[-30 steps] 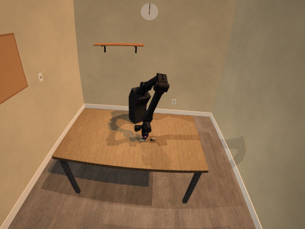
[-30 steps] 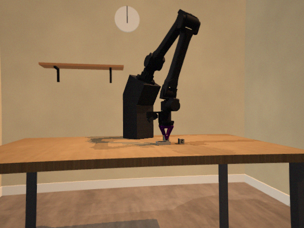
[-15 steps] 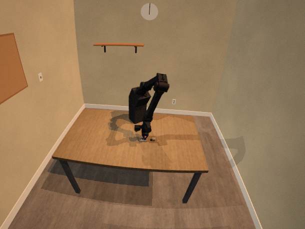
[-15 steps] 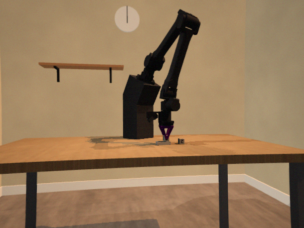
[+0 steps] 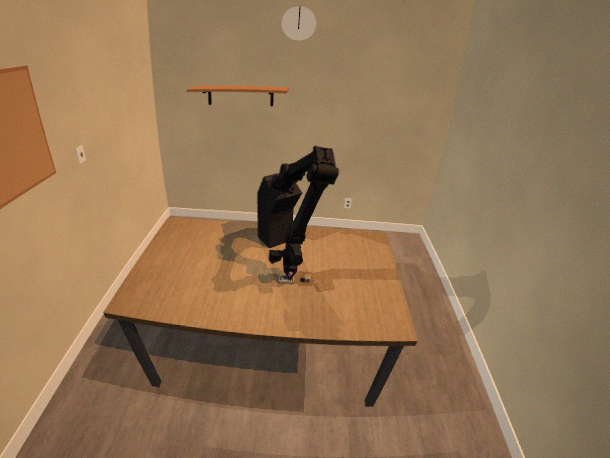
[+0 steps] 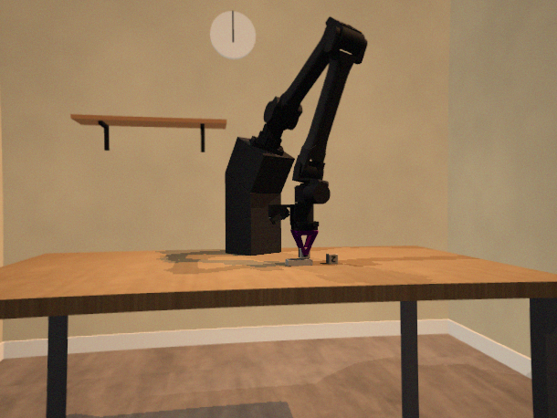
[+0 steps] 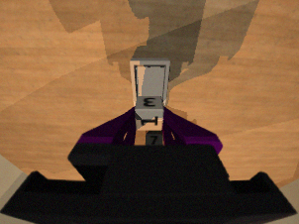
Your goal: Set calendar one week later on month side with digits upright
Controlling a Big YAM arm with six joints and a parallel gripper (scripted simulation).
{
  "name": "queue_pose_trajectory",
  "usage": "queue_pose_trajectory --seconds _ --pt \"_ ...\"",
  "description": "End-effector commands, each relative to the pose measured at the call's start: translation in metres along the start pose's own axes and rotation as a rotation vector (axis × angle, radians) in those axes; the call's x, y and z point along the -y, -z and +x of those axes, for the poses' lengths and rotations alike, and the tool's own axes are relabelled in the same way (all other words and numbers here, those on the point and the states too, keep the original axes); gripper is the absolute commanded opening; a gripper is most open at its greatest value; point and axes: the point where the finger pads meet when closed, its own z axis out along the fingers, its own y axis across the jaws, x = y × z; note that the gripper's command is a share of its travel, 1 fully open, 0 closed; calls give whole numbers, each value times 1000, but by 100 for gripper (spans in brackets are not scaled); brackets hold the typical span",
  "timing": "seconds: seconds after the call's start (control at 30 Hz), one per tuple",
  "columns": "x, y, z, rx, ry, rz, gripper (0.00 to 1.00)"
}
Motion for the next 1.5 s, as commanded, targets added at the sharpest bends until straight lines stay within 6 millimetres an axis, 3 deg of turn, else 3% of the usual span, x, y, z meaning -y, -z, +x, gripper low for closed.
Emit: queue_pose_trajectory --seconds 0.0,1.47 --pt "-9 2 4 -5 13 -24 26" --pt "-2 -12 3 -1 2 -7 26"
